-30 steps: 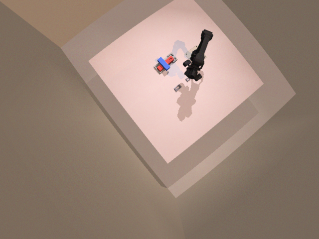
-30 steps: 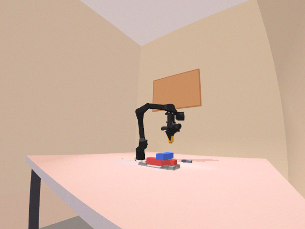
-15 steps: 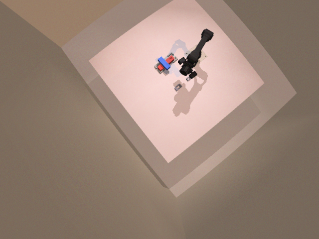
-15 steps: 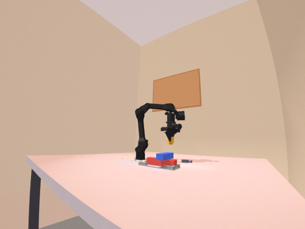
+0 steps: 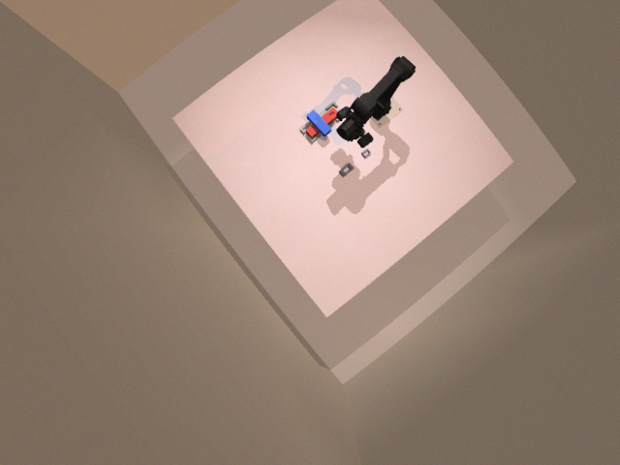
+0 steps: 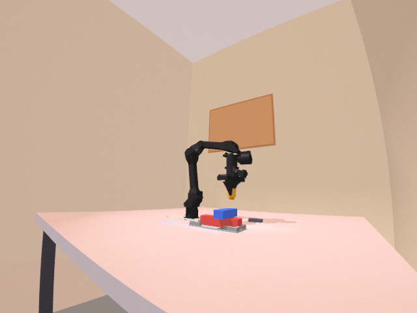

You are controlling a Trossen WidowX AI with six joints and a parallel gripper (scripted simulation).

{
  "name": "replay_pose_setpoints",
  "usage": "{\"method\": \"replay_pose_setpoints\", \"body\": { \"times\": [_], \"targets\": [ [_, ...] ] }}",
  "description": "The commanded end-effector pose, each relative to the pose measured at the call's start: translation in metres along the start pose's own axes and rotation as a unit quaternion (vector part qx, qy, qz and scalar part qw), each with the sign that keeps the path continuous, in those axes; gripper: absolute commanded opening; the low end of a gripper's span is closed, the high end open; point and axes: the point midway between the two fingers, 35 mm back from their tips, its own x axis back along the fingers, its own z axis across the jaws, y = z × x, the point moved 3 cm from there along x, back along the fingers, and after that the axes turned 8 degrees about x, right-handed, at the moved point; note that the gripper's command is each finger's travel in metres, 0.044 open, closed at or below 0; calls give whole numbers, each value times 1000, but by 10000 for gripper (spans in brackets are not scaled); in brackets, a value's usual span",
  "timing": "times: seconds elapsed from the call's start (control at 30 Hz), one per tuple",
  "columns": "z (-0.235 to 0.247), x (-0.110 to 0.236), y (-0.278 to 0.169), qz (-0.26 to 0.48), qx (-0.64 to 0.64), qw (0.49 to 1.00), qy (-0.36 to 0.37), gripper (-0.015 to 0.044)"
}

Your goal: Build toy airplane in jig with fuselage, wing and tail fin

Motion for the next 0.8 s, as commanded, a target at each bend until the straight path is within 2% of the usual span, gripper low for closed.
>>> {"method": "replay_pose_setpoints", "body": {
  "times": [0.0, 0.77],
  "targets": [
    [-14, -3, 1, 0, 3, 1000, -3, 0],
    [-88, -17, -10, 3, 19, 1000, -7, 0]
  ]
}}
